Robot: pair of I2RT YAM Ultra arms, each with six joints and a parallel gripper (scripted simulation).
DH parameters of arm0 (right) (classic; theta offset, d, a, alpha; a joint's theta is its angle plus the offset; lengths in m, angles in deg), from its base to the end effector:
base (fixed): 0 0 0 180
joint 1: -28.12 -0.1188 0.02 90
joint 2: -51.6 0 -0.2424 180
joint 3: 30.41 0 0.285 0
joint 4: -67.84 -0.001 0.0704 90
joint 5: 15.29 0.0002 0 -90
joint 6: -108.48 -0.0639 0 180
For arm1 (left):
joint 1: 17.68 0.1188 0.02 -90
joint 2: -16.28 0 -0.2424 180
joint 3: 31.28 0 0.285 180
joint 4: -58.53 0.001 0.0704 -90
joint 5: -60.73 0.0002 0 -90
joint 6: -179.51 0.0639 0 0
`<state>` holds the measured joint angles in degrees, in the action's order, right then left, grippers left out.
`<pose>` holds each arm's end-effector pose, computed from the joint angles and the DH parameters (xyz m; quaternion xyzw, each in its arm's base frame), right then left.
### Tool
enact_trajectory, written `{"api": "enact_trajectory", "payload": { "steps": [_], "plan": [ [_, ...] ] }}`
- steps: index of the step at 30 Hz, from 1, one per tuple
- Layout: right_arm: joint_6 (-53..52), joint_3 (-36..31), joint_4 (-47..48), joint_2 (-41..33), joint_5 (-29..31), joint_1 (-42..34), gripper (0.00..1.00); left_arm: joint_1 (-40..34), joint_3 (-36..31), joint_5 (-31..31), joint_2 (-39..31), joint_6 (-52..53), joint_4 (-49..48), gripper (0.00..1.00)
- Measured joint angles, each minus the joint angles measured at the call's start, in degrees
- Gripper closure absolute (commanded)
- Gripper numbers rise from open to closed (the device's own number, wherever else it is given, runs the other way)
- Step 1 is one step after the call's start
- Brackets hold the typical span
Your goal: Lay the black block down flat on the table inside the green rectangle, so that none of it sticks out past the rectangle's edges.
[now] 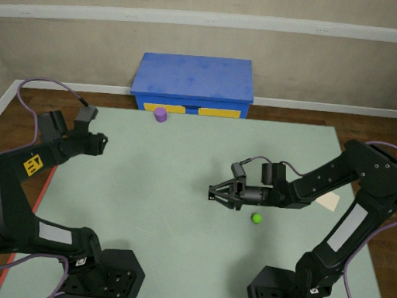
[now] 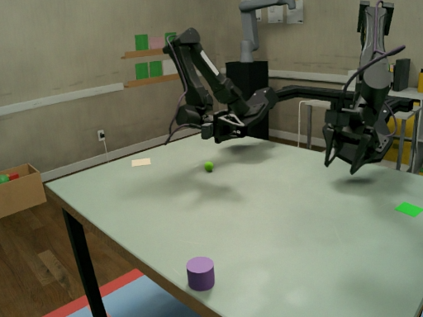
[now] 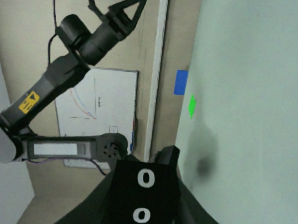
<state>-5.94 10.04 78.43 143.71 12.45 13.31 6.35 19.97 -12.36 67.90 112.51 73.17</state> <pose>0.2570 0.1275 0.0716 -0.1481 0.7943 0.5623 0.1760 0.2643 0.0986 0.2727 0.0824 0.7856 0.1333 0.5986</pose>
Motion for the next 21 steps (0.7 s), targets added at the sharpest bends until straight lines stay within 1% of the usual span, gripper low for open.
{"api": "enact_trajectory", "payload": {
  "steps": [3, 9, 15, 18, 21],
  "plan": [
    [0.0, 0.0, 0.0, 0.0, 0.0, 0.0, 0.73, 0.0, -2.6, 4.6, -1.6, 1.8, -1.1, 0.36],
    [0.0, 0.0, 0.0, 0.0, 0.0, 0.0, 0.73, 0.0, -10.5, 16.1, -4.9, 6.7, -3.3, 0.36],
    [0.0, 0.0, 0.0, 0.0, 0.0, 0.0, 0.73, -0.8, -15.2, 25.9, -5.0, 11.8, -6.8, 0.36],
    [0.0, 0.0, 0.0, 0.0, 0.0, 0.0, 0.73, -2.6, -18.2, 31.0, -4.7, 15.0, -8.9, 0.36],
    [0.0, 0.0, 0.0, 0.0, 0.0, 0.0, 0.73, -5.2, -20.2, 35.3, -2.5, 18.3, -11.4, 0.36]
  ]
}}
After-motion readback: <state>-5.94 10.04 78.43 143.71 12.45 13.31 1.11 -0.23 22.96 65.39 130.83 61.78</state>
